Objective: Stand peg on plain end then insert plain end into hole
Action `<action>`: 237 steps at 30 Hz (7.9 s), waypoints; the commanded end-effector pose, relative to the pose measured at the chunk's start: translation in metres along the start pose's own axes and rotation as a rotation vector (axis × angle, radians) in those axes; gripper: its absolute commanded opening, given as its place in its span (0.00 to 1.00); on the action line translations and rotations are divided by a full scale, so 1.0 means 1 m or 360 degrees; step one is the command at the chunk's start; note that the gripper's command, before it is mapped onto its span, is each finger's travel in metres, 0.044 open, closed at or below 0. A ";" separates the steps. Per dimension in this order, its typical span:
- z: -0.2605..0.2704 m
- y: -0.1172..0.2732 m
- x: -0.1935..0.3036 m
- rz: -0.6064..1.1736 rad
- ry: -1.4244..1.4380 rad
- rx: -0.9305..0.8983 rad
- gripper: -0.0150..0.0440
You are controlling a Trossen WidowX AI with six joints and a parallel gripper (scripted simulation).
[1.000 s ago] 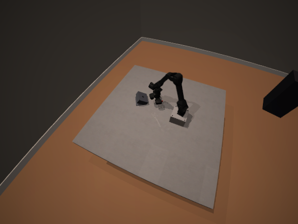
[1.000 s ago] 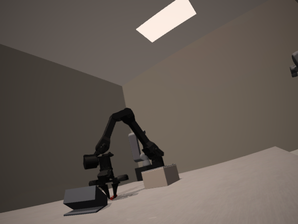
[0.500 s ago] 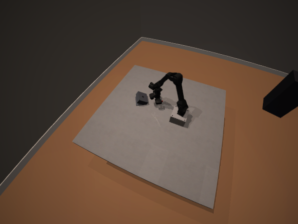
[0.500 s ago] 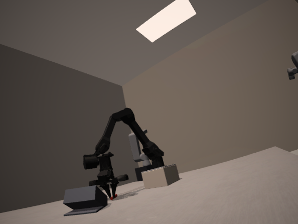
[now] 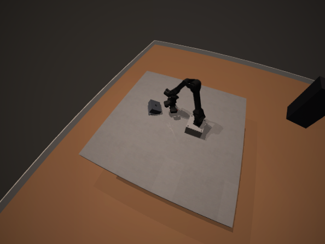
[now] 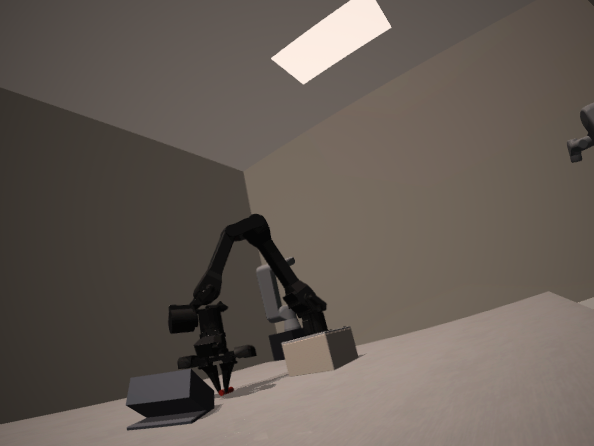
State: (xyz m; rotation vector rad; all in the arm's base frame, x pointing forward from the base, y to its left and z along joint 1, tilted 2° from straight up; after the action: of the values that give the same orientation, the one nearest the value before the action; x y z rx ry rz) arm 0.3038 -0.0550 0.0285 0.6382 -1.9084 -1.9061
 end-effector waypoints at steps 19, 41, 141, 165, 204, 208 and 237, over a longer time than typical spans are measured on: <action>-0.004 0.011 0.023 -0.0297 0.0008 -0.0057 0.34; -0.008 0.017 0.048 -0.0593 0.0009 -0.0110 0.34; -0.027 -0.014 0.157 -0.1939 0.0010 -0.0353 0.34; -0.027 -0.018 0.159 -0.1937 0.0012 -0.0347 0.34; -0.029 -0.022 0.170 -0.1977 -0.0054 -0.0376 0.34; -0.029 -0.022 0.171 -0.1983 -0.0060 -0.0378 0.34; -0.029 -0.025 0.177 -0.2023 -0.0110 -0.0390 0.34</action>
State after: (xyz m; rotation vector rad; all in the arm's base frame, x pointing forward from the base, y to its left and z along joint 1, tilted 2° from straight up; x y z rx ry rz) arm 0.1755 -0.1769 -0.0039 2.0278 -1.2582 -2.7592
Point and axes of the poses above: the point midway between the two fingers, 35 mm back from their tips, its own y axis back along the fingers, its own z axis across the jaws, x = y × z, the point moved 8 cm from there along y, back along the fingers, and after that the axes turned 10 degrees about -y, right-handed, at the moved point
